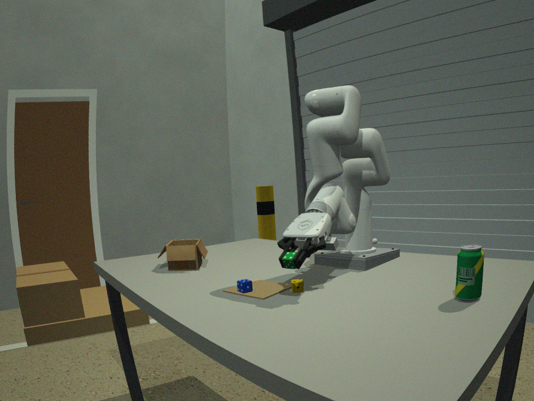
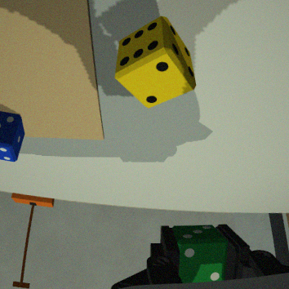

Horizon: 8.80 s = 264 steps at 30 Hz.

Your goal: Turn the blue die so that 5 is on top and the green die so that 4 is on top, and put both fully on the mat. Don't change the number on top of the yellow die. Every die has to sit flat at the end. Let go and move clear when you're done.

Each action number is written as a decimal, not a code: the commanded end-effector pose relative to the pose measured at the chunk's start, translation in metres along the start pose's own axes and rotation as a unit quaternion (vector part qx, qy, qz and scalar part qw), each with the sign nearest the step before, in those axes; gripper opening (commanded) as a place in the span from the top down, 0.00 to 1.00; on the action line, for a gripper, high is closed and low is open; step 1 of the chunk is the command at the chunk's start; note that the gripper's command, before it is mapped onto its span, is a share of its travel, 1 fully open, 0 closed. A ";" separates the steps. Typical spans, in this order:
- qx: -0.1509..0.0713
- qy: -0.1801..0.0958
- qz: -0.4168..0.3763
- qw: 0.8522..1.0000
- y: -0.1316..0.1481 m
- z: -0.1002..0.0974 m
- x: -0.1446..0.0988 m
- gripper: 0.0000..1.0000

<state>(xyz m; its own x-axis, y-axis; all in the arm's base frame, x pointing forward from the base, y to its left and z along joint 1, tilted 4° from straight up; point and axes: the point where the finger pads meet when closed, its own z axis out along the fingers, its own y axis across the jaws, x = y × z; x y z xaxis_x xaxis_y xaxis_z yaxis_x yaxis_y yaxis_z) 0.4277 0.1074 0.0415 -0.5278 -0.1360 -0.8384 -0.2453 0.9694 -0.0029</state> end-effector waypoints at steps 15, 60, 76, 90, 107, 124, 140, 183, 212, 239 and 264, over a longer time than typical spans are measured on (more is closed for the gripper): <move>0.000 -0.010 0.000 1.000 0.000 0.010 0.015 0.73; 0.000 -0.010 0.000 1.000 0.000 0.035 0.058 0.73; 0.000 -0.010 0.000 1.000 0.000 0.035 0.058 0.73; 0.000 -0.010 0.000 1.000 0.000 0.038 0.064 0.73; 0.001 -0.010 0.000 1.000 0.000 0.039 0.067 0.73; 0.001 -0.010 0.000 1.000 0.000 0.039 0.067 0.73; 0.001 -0.010 0.000 1.000 0.000 0.039 0.067 0.69; 0.001 -0.010 0.000 1.000 0.000 0.039 0.067 0.53; 0.000 -0.010 0.000 1.000 0.000 0.000 0.068 0.53; 0.000 -0.010 0.000 1.000 0.000 -0.032 0.029 0.53; 0.000 0.055 0.000 0.998 0.000 -0.036 0.012 0.53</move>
<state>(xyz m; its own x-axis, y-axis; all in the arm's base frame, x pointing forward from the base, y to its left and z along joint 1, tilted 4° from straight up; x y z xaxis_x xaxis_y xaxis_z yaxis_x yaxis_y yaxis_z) 0.3895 0.0980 0.0495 -0.5589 -0.1437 -0.8167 -0.2457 0.9693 -0.0023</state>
